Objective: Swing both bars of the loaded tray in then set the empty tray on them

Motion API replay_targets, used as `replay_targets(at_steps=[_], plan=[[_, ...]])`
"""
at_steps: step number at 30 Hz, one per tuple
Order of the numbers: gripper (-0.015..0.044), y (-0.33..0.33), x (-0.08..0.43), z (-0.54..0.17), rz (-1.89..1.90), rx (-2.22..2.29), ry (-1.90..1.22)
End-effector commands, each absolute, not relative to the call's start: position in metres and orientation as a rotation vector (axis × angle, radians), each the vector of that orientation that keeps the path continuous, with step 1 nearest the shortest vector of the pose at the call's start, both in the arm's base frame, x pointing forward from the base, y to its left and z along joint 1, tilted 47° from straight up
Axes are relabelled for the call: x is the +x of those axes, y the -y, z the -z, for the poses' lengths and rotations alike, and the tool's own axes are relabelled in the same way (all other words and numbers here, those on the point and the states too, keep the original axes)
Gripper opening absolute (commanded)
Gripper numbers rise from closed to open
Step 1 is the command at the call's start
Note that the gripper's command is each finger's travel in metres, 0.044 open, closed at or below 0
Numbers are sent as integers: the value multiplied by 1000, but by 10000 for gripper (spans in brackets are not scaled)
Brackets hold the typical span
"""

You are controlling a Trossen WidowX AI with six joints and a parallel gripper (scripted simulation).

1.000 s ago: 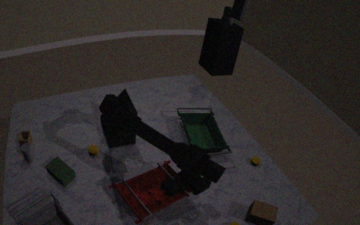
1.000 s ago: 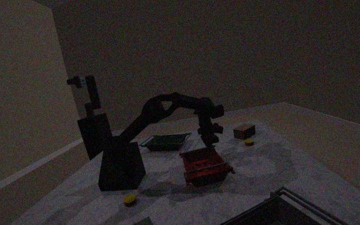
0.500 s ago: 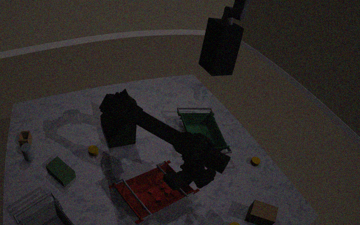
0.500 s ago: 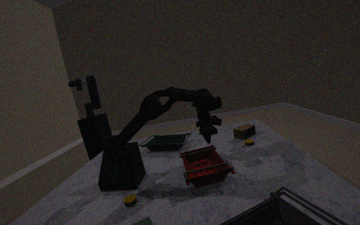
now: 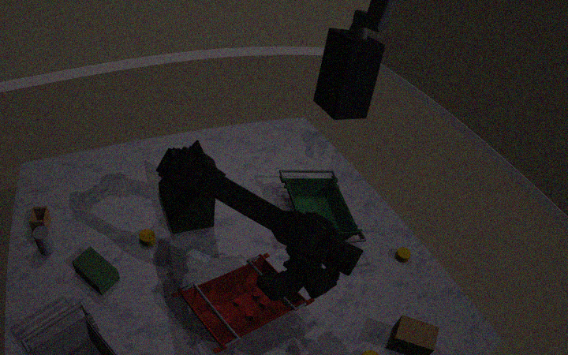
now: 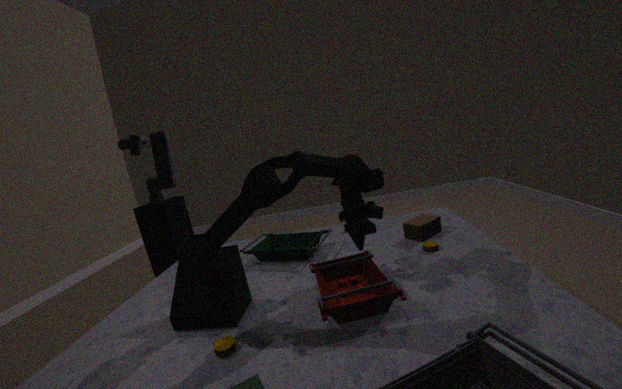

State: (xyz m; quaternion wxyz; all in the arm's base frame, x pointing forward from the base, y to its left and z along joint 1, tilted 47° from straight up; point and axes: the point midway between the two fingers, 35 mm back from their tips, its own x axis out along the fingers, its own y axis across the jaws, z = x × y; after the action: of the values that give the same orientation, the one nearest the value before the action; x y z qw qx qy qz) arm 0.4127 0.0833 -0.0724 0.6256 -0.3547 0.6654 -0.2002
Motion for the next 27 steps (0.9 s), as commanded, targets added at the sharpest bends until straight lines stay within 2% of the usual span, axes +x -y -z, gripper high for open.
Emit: replay_targets(at_steps=[1,4,7,8,27], plan=[[82,-83,413,73,458,-815,-1525],[82,-83,413,73,458,-815,-1525],[4,-83,413,73,458,-815,-1525],[0,-83,413,73,458,-815,-1525],[0,-83,413,72,459,-814,-1527]])
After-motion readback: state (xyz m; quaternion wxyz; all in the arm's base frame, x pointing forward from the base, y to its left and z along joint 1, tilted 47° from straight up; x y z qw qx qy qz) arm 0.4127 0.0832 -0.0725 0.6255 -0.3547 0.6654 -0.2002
